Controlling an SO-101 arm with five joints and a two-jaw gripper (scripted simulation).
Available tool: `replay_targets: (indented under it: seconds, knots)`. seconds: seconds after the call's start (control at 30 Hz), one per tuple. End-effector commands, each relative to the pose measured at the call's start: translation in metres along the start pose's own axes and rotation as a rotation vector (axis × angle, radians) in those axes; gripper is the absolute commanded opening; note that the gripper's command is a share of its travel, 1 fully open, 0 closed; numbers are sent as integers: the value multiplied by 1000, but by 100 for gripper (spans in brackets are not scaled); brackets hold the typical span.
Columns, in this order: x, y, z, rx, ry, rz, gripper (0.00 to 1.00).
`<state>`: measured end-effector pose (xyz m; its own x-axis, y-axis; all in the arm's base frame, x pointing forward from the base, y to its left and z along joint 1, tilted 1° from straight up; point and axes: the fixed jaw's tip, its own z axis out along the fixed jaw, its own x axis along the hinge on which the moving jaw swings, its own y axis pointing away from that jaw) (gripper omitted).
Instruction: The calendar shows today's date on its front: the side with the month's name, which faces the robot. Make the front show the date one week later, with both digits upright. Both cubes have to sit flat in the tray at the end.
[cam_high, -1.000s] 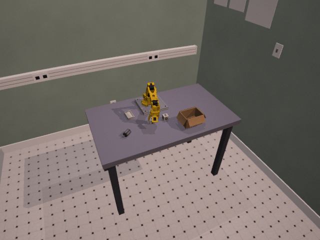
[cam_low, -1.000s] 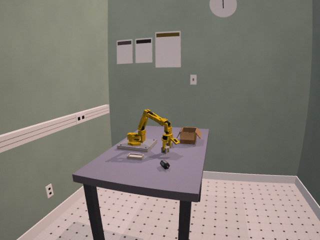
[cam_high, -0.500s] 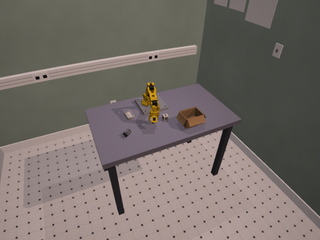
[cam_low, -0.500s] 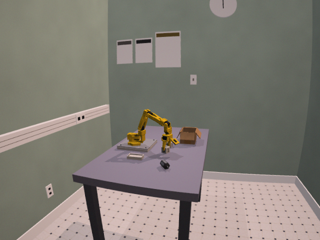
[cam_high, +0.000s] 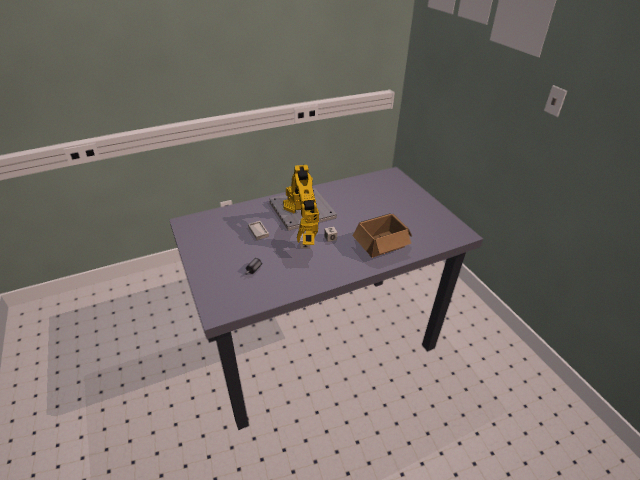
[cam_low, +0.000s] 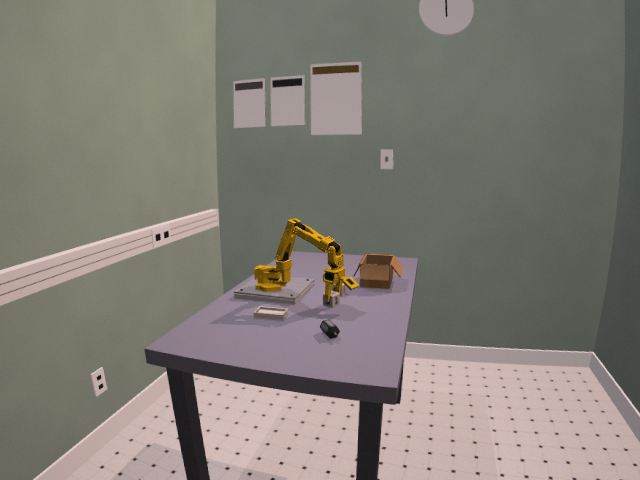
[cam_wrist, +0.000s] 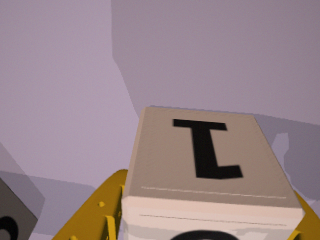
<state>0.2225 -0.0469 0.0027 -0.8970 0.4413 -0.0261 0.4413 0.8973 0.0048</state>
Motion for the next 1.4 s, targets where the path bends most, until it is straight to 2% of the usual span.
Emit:
replay_targets:
  seconds: [0.0,0.67,1.1,1.37]
  knots:
    - [4,-2,5,4,23,-4,25]
    - [4,-2,5,4,23,-4,2]
    - [4,-2,3,4,23,-4,0]
    - [2,-2,-14,4,23,-4,0]
